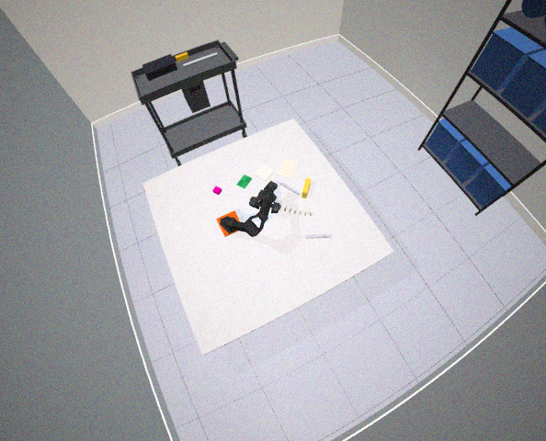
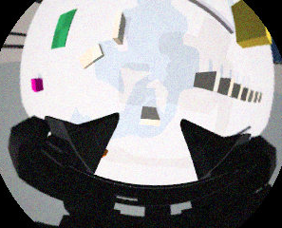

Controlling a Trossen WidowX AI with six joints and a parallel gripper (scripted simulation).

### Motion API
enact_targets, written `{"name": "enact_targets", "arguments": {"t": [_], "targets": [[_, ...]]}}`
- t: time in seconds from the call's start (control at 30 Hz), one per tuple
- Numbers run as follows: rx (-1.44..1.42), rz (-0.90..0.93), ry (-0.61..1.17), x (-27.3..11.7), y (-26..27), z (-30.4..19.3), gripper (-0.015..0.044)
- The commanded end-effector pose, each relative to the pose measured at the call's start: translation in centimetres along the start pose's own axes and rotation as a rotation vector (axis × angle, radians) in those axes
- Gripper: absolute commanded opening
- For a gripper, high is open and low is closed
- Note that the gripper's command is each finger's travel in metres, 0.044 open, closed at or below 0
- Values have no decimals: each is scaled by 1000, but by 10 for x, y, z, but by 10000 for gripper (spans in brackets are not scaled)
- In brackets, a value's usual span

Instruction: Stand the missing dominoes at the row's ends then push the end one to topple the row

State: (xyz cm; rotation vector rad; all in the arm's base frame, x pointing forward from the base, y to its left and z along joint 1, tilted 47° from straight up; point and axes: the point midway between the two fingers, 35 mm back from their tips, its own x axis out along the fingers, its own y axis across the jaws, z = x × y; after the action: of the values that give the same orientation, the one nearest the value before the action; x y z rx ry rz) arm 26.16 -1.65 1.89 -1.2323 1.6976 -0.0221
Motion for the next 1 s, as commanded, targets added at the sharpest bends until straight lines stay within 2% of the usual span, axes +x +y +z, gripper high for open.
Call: {"name": "enact_targets", "arguments": {"t": [0.0, 0.3, 0.73, 0.97], "targets": [[-11, -4, 4, 6, 2, -1, 440], [-10, -5, 5, 17, 2, -1, 440], [-10, -5, 5, 17, 2, -1, 107], [-10, -5, 5, 17, 2, -1, 107]]}}
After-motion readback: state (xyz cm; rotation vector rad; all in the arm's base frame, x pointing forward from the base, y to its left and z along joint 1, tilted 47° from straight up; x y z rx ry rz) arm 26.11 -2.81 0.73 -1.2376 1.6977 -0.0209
